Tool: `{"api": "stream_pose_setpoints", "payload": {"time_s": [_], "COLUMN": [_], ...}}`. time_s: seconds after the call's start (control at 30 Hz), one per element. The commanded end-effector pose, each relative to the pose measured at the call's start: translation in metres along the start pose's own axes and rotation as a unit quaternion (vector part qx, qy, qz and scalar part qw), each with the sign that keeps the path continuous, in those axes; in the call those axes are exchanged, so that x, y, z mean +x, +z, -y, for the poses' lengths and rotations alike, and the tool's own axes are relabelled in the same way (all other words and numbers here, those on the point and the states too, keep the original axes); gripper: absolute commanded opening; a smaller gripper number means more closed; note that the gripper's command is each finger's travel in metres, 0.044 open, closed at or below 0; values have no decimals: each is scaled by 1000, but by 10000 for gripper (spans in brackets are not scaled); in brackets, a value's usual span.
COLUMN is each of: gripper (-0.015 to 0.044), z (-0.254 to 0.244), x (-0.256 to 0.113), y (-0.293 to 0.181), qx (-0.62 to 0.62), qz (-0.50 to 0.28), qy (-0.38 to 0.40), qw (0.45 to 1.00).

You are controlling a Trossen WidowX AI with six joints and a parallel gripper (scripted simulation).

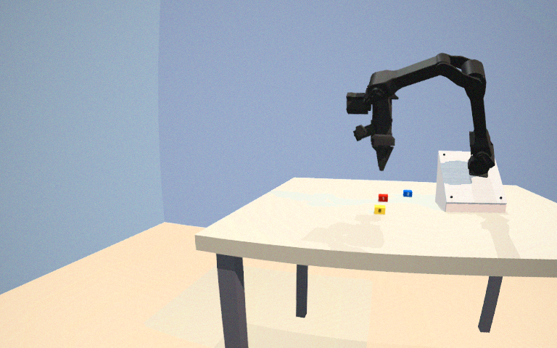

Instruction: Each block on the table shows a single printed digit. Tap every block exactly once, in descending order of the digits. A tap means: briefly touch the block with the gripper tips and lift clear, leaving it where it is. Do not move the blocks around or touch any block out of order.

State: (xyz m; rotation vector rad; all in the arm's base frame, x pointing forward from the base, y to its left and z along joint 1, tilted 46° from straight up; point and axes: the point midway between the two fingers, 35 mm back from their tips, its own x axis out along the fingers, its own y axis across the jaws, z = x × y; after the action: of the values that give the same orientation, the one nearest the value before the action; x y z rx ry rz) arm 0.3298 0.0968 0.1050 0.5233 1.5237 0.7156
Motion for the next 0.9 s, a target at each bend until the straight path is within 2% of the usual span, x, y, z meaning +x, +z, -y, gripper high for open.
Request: {"api": "stream_pose_setpoints", "payload": {"time_s": [0.0,0.03,0.1,0.27,0.5,0.87], "gripper": [400,400,348,216,33,20], "z": [-3,-3,-2,-4,-4,-4], "x": [1,1,12,79,82,83], "y": [-1,-1,0,-2,-2,-2], "qx": [15,15,15,15,15,15], "qz": [-4,-4,-4,-3,-3,-3], "qy": [3,3,3,5,5,5], "qw": [1000,1000,1000,1000,1000,1000]}}
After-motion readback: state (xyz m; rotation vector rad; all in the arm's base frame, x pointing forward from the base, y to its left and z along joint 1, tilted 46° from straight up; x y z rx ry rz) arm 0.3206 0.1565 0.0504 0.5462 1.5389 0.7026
